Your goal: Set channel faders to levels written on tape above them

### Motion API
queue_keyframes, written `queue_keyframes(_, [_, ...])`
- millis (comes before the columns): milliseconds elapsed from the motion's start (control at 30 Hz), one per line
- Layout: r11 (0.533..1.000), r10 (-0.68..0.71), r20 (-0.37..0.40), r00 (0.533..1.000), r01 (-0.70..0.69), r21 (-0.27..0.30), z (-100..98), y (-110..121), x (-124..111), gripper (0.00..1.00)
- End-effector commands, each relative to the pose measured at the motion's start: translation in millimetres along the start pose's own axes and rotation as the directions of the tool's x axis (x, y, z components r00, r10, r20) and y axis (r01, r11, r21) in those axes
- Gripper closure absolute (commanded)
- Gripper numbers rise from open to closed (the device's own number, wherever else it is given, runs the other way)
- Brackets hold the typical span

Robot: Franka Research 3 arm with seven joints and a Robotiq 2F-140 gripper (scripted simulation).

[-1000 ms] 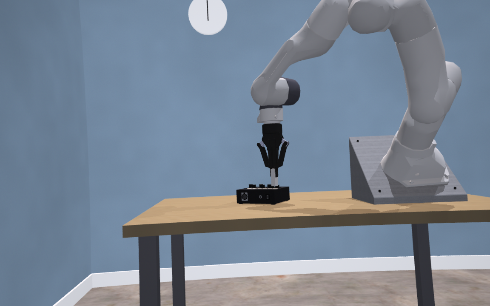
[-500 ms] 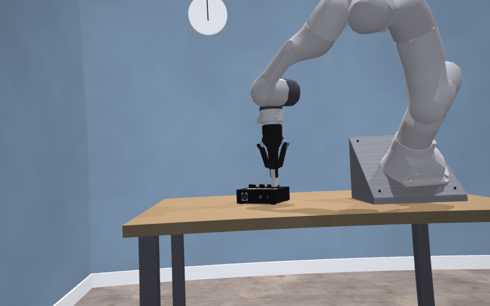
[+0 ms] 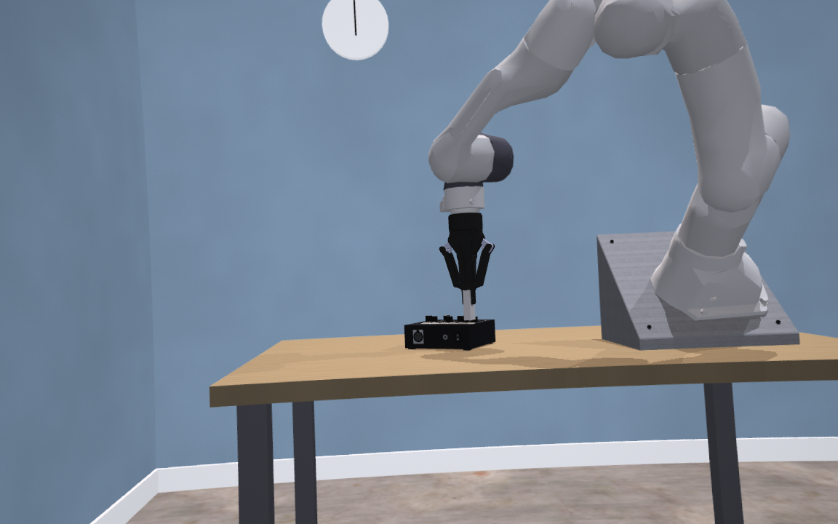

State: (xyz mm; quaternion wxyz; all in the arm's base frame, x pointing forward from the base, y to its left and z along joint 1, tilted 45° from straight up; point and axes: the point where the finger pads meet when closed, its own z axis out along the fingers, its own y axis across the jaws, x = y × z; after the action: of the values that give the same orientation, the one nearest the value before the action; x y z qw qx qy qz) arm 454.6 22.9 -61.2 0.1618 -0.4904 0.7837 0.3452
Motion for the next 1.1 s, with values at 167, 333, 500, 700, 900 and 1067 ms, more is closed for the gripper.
queue_keyframes(167, [1.000, -0.003, 0.001, 1.000, 0.003, 0.000, 0.9, 0, 3, 1.00])
queue_keyframes(333, [1.000, -0.003, 0.001, 1.000, 0.003, 0.000, 0.9, 0, 5, 1.00])
queue_keyframes(500, [1.000, -0.003, 0.001, 1.000, 0.003, 0.000, 0.9, 0, 8, 1.00])
queue_keyframes(700, [1.000, -0.003, 0.001, 1.000, 0.003, 0.000, 0.9, 0, 11, 1.00])
queue_keyframes(900, [1.000, -0.003, 0.001, 1.000, 0.003, 0.000, 0.9, 0, 14, 1.00])
queue_keyframes(1067, [1.000, -0.003, 0.001, 1.000, 0.003, 0.000, 0.9, 0, 16, 1.00])
